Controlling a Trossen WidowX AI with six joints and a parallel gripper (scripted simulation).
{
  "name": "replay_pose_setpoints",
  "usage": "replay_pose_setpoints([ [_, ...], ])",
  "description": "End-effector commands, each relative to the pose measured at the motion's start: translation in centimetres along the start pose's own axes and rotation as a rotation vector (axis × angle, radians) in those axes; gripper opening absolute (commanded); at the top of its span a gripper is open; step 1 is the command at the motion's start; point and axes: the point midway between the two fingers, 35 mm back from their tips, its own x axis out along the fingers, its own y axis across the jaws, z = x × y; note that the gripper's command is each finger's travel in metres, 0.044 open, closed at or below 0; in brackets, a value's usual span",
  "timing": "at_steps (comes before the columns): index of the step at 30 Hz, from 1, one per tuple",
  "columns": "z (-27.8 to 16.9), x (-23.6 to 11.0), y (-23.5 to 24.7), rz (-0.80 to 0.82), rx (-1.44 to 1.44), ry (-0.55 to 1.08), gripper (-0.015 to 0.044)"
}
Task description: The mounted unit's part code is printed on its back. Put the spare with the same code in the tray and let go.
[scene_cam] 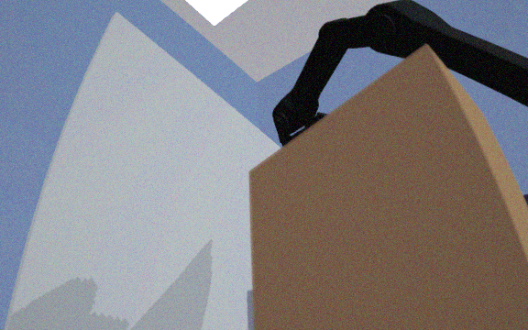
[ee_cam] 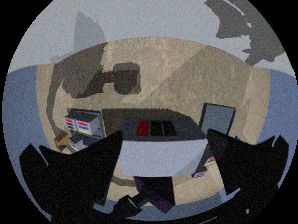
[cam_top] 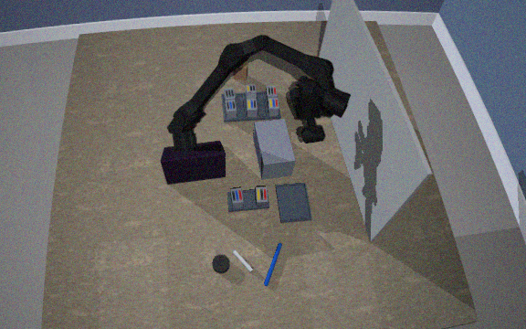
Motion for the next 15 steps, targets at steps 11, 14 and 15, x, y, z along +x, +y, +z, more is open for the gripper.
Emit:
replay_pose_setpoints([
  [11,0.0,-0.1,1.1,-0.004,-0.060,0.007,0.0440],
  [14,0.4,-0.2,6.3,-0.017,-0.383,0.002,0.0440],
  [15,0.4,-0.2,8.2,-0.021,-0.500,0.000,0.0440],
])
